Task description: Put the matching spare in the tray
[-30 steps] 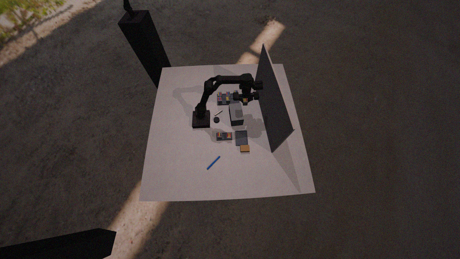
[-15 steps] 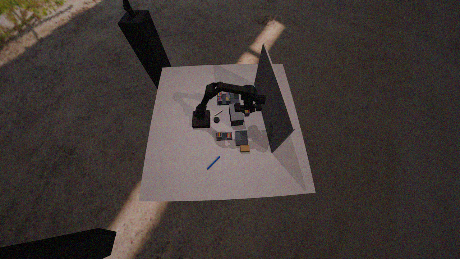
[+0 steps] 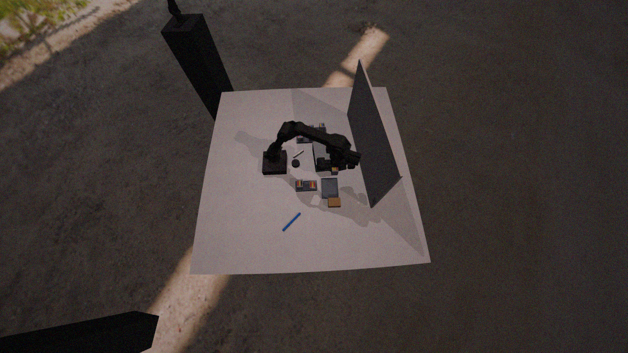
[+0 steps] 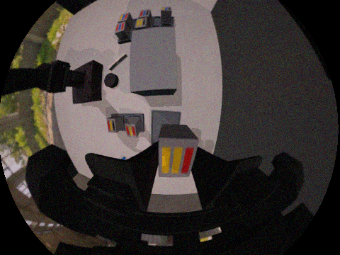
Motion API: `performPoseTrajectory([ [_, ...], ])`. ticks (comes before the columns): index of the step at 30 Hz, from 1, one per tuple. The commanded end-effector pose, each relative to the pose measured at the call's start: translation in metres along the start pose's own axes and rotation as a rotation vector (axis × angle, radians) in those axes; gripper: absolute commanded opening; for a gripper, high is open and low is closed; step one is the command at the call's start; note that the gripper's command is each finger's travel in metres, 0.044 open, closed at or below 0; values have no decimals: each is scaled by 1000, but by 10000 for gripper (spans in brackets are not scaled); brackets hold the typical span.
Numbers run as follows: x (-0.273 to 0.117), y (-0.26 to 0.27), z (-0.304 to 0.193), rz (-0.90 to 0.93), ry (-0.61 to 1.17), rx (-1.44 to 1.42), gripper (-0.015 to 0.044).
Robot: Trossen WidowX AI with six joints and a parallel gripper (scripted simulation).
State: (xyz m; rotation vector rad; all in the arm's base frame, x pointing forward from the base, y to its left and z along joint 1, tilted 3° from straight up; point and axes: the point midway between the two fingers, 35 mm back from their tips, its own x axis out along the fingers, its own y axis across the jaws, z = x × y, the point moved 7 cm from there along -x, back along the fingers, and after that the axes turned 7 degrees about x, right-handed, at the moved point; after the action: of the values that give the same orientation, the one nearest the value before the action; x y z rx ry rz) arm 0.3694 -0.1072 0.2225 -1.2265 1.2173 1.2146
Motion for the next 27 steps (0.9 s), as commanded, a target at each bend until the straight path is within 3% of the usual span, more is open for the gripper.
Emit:
performPoseTrajectory([
  [1, 1, 7, -27, 8, 5, -6, 0],
  [27, 16, 6, -37, 9, 5, -11, 0],
])
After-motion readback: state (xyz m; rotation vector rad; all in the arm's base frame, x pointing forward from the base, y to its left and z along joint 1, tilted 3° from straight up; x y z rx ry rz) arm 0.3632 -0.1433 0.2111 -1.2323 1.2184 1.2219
